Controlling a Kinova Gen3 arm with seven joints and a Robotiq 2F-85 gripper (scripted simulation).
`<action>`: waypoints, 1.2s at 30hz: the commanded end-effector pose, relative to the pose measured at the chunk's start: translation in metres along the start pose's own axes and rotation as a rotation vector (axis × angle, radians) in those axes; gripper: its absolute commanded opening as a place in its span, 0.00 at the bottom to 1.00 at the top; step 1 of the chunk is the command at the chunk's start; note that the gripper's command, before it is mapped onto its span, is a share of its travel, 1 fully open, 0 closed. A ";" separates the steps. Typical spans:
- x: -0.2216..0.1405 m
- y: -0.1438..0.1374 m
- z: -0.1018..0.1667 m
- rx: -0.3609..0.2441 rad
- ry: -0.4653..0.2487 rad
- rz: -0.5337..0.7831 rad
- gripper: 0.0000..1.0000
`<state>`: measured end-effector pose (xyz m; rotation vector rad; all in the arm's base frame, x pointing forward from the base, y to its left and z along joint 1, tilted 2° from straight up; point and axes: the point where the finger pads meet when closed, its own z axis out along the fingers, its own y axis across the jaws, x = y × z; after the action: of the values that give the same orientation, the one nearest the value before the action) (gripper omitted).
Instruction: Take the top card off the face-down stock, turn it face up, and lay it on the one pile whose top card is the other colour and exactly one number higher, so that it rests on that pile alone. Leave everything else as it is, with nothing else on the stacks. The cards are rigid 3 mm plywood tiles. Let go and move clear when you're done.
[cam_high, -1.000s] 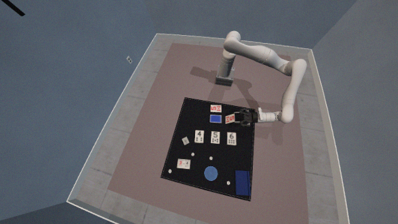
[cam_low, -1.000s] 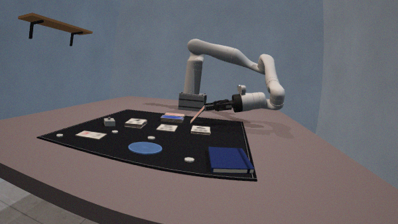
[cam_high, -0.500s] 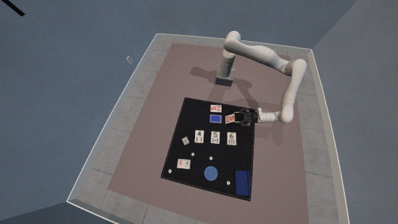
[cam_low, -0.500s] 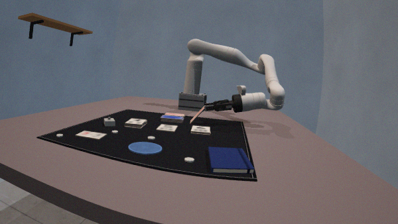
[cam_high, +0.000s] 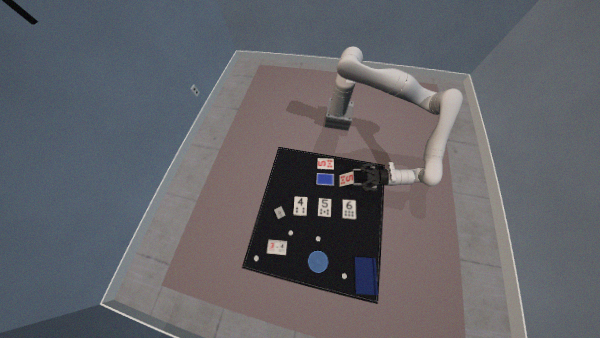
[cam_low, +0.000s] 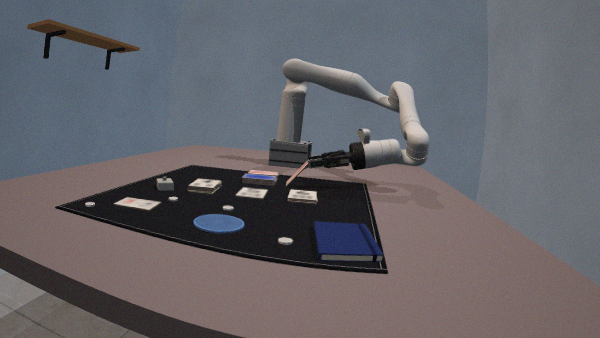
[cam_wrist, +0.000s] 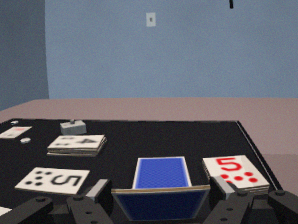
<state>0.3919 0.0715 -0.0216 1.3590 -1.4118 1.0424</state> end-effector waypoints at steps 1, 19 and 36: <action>0.000 -0.001 -0.001 0.005 -0.015 0.011 0.71; -0.001 -0.002 -0.003 0.007 -0.098 0.012 0.71; -0.001 -0.002 -0.006 0.008 -0.264 0.013 0.71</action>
<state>0.3939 0.0759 -0.0230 1.5181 -1.5934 0.9261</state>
